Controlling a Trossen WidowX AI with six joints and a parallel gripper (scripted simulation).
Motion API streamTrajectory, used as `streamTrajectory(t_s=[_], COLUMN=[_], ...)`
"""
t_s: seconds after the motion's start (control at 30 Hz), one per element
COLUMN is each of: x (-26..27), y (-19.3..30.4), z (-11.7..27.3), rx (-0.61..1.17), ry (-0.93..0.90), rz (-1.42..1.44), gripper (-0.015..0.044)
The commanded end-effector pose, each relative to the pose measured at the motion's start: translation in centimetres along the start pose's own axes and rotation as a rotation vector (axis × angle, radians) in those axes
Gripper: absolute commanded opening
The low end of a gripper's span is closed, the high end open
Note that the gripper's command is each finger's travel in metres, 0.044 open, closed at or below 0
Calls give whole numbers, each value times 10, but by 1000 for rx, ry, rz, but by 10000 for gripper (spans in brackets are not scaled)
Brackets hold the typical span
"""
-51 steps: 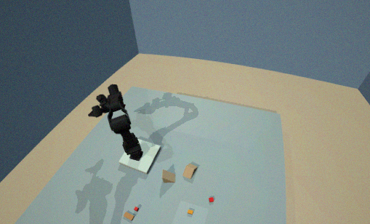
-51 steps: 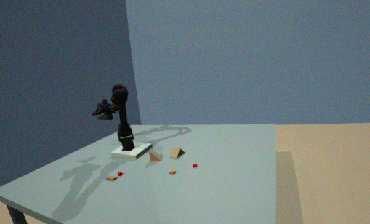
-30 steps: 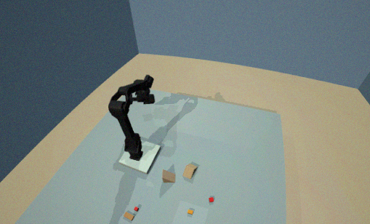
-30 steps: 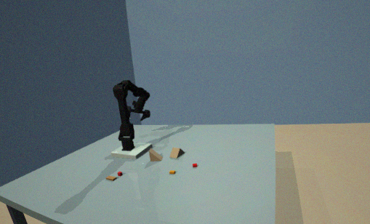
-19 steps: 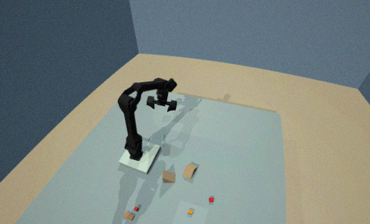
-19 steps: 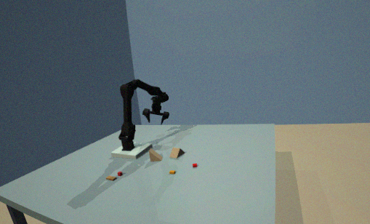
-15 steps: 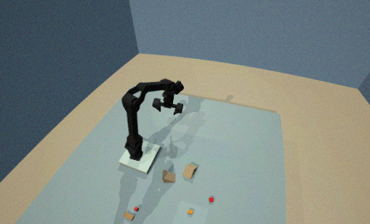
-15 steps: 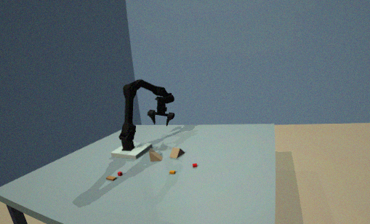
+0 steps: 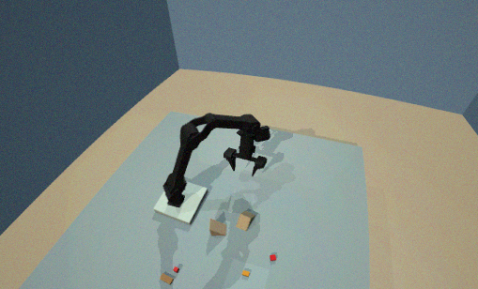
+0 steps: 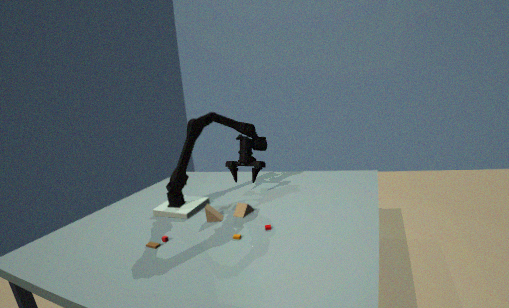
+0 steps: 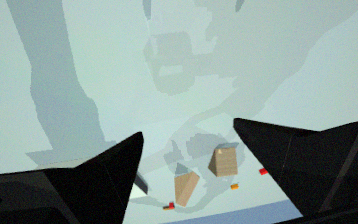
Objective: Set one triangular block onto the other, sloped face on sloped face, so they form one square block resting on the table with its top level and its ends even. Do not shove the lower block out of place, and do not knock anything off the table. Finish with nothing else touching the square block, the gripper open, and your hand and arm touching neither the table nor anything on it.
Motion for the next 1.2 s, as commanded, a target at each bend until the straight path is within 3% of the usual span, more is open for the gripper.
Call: streamTrajectory(t_s=[0.0, 0.17, 0.47, 0.87, 1.13, 1.17], x=[-54, -108, -111, -116, -115, -116], y=[21, 53, 56, 84, 83, 84], z=[-15, -34, -39, -125, -126, -125], rx=[180, 381, 393, 488, 489, 486], ry=[62, 98, 97, 56, 55, 51], rz=[-51, -82, -87, -108, -108, -112], gripper=[440, 440, 440, 440, 440, 414])
Point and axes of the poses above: the point midway between the two fingers, 35 mm back from their tips, its own z axis back along the fingers, its own x axis across the jaws, y = z × x, the point moved 10 cm from there along z, back along the fingers, and after that the axes turned 12 degrees about -z, right-handed, at the moved point
